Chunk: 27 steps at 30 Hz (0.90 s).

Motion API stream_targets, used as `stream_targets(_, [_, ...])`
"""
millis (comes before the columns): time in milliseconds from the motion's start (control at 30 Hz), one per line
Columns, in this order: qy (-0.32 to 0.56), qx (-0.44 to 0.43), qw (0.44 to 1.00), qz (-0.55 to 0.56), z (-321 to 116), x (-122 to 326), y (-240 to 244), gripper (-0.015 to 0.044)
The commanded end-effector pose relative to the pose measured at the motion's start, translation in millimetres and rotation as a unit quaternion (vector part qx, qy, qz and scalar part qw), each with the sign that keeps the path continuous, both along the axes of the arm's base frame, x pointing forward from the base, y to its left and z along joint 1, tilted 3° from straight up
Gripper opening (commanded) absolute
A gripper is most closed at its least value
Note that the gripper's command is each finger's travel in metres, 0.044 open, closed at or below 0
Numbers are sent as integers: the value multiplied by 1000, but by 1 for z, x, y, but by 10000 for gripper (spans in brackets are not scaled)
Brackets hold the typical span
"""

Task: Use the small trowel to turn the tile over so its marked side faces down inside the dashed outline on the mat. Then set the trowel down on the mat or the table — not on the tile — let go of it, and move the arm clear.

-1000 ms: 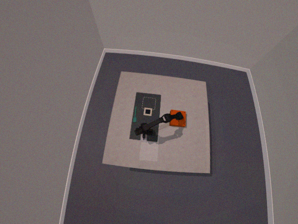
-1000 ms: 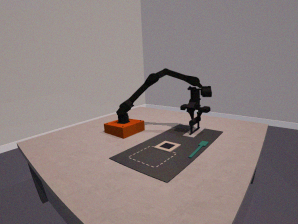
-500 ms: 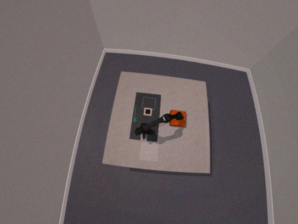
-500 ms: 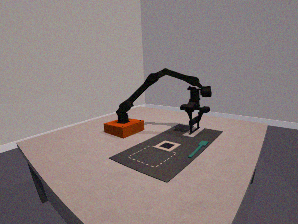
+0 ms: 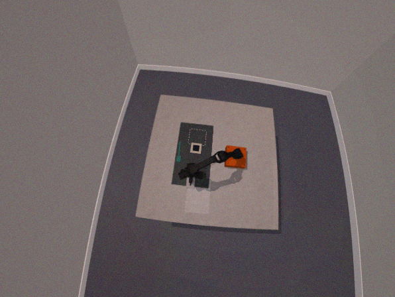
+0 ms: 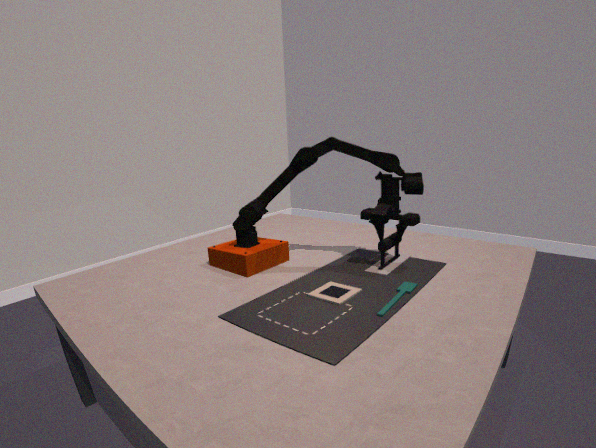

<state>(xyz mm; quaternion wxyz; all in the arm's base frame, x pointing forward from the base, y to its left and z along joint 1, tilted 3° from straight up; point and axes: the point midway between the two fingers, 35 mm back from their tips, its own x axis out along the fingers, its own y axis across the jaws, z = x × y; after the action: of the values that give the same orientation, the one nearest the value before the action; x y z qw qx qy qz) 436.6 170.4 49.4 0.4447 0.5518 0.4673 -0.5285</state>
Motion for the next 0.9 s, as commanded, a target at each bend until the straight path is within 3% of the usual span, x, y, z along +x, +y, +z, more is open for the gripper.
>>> stream_targets(0, [-2,1,1000,-3,31,-1,-2,270])
stream_targets(433, [-11,3,1000,5,52,-1,-3,300])
stream_targets(867, [-69,-17,977,198,44,4,3,300])
